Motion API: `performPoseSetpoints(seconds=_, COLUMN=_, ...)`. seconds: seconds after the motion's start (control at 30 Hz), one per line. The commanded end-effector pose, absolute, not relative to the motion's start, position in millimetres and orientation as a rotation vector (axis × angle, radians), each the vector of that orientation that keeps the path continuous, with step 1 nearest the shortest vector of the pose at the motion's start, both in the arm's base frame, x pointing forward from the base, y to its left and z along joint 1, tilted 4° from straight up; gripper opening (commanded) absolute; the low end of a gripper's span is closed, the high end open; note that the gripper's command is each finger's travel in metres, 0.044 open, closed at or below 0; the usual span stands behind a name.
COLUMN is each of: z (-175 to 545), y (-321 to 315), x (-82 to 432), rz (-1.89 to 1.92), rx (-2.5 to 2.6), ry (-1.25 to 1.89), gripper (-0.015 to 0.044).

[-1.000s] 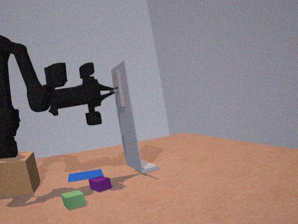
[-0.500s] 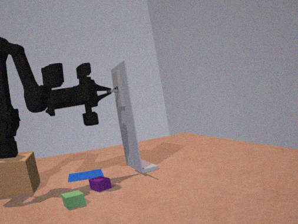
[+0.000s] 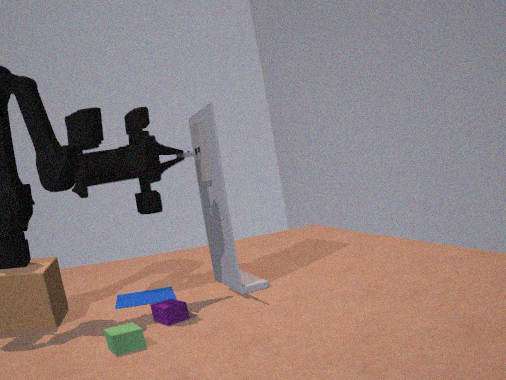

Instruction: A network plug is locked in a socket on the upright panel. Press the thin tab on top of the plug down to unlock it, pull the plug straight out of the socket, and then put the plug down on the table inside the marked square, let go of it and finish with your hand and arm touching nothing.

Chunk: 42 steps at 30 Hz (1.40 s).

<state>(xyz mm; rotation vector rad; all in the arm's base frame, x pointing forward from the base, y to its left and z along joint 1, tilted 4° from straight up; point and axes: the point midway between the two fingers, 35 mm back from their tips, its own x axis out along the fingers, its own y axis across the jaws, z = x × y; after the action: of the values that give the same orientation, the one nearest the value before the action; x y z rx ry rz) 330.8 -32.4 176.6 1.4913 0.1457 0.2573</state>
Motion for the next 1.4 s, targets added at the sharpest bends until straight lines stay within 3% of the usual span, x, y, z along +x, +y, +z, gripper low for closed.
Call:
performPoseSetpoints(seconds=0.0, z=175, y=-32, x=327, rz=0.257, rx=1.494, ry=0.152, gripper=0.0000)
performPoseSetpoints(seconds=1.37, z=173, y=-36, x=303, rz=0.256, rx=1.494, ry=0.154, gripper=0.0000)
